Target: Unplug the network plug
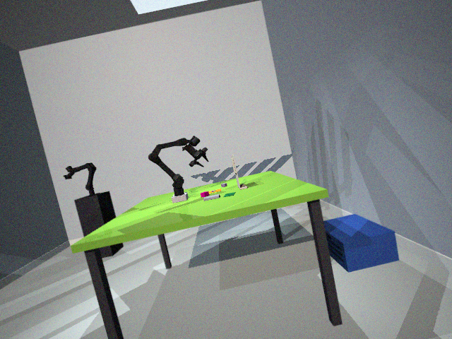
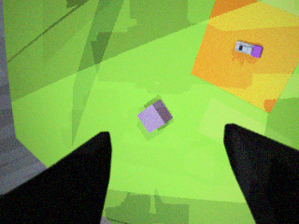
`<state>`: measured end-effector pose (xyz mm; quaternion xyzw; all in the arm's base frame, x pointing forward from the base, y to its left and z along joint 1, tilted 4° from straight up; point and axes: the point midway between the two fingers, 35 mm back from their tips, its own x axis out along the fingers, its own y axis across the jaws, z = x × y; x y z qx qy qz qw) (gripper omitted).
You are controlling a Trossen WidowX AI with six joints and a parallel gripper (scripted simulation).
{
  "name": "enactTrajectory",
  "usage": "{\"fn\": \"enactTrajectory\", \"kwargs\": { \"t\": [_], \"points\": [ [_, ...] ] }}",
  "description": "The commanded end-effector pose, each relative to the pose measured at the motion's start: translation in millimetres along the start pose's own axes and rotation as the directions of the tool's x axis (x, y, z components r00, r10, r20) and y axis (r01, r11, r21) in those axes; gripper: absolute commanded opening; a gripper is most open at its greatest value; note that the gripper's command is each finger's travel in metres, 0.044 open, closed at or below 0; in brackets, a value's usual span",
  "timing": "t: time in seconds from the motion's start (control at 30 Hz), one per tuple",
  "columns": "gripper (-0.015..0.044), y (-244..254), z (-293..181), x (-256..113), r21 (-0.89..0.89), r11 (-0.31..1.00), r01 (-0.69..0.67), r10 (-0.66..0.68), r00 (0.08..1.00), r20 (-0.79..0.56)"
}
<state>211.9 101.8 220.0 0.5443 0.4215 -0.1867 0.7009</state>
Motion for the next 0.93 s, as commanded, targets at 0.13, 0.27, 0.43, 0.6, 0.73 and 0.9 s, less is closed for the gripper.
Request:
{"fn": "enactTrajectory", "kwargs": {
  "t": [0.13,0.27,0.43,0.6,0.73,0.9],
  "points": [
    [0.044,1.7,0.6,-2.0,0.004,1.0,-0.004,0.004,1.0,0.004],
    [0.044,1.7,0.6,-2.0,0.004,1.0,-0.004,0.004,1.0,0.004],
    [0.044,1.7,0.6,-2.0,0.004,1.0,-0.004,0.004,1.0,0.004],
    [0.044,1.7,0.6,-2.0,0.004,1.0,-0.004,0.004,1.0,0.004],
    [0.044,1.7,0.6,-2.0,0.004,1.0,-0.004,0.004,1.0,0.004],
    [0.044,1.7,0.6,-2.0,0.004,1.0,-0.004,0.004,1.0,0.004]
  ]
}}
